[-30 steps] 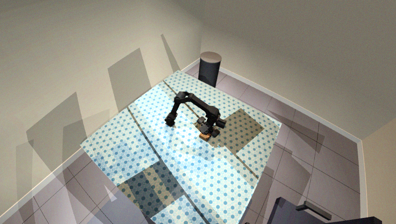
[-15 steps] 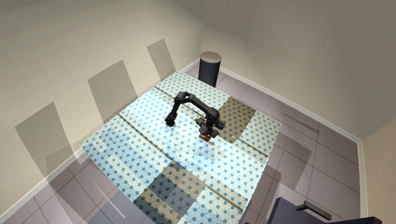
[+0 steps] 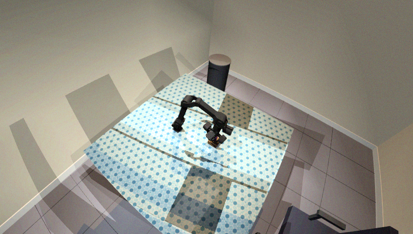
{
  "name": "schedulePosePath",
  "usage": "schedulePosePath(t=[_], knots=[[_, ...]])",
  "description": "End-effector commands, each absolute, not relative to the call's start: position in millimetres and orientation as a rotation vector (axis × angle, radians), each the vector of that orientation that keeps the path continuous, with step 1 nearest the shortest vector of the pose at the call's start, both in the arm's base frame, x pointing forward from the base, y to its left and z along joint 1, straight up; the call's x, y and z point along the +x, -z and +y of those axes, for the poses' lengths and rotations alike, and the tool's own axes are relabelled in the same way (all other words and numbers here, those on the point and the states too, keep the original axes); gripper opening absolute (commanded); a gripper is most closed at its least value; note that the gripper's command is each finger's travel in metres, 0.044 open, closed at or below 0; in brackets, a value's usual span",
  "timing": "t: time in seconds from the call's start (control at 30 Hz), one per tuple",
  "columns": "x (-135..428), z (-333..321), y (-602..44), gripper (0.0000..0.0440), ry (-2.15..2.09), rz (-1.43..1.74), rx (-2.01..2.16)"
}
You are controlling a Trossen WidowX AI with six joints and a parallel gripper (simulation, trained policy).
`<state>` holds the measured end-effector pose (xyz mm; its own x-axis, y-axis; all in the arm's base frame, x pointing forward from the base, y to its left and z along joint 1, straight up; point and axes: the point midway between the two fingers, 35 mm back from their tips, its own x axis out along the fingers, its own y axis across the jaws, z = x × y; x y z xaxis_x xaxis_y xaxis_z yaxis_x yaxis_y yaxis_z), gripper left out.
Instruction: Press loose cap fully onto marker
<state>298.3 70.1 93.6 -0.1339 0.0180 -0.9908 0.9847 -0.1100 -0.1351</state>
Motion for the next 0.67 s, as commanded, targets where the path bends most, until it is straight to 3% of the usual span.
schedulePosePath(t=[0.0,0.63], knots=[[302.1,70.0,-107.2,0.044,1.342,1.232,1.265],[308.0,66.3,-154.8,0.0431,1.236,1.164,1.337]])
